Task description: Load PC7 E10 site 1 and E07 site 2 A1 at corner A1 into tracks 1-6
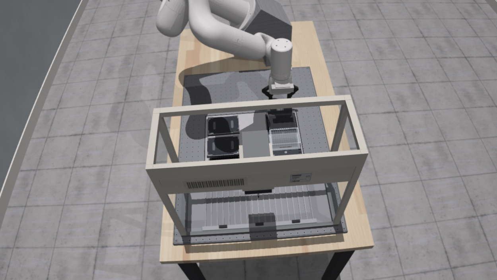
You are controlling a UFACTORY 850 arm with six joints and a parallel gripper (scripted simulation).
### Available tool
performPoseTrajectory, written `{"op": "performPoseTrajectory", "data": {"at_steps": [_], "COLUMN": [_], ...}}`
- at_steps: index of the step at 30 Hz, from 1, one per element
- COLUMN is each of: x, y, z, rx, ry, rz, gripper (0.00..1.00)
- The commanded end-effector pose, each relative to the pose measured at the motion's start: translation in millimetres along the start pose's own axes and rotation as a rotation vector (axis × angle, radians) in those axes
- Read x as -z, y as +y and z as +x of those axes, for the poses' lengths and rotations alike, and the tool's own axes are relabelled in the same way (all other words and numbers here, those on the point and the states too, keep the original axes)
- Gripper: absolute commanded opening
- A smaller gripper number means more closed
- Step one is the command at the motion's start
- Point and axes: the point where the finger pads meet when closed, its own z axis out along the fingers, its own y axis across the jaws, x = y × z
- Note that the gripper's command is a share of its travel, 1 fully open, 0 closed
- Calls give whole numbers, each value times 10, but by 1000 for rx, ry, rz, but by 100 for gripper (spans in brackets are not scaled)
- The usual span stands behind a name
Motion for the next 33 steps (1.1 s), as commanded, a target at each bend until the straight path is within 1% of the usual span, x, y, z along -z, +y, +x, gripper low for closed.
{"op": "performPoseTrajectory", "data": {"at_steps": [1, 11, 23, 33], "x": [-46, -213, -215, -274], "y": [-3, -3, -3, -3], "z": [7, 7, 7, 7], "rx": [0, 0, 0, 0], "ry": [1, 1, 1, 1], "rz": [0, 0, 0, 0], "gripper": [82, 82, 82, 82]}}
